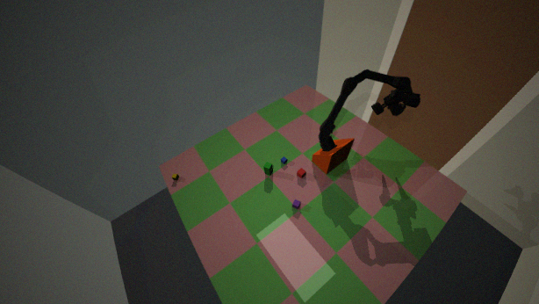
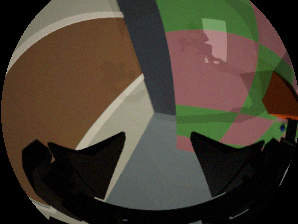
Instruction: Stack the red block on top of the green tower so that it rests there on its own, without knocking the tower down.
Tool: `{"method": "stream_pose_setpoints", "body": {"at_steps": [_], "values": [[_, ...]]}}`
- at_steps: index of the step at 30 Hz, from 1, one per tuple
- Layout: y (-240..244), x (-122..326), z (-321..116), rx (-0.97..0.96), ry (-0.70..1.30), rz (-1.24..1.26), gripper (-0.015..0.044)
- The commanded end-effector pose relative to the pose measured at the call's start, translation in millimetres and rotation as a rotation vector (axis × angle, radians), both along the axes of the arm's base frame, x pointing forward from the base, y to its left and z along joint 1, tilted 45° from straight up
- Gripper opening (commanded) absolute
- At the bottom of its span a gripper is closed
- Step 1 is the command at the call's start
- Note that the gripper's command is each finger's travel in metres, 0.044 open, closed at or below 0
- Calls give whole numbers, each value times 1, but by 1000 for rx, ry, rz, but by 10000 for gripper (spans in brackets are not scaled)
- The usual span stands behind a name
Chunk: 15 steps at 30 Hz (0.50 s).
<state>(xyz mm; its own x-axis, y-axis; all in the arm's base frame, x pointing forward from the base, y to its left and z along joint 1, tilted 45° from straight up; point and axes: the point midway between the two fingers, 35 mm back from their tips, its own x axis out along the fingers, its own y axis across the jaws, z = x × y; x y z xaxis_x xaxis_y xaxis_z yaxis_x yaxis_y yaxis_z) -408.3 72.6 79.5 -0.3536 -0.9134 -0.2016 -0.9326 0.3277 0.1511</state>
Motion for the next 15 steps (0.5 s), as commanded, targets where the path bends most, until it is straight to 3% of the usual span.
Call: {"method": "stream_pose_setpoints", "body": {"at_steps": [1,15], "values": [[1,1,0,3,-1,-1,426],[100,94,-27,244,-91,-106,440]]}}
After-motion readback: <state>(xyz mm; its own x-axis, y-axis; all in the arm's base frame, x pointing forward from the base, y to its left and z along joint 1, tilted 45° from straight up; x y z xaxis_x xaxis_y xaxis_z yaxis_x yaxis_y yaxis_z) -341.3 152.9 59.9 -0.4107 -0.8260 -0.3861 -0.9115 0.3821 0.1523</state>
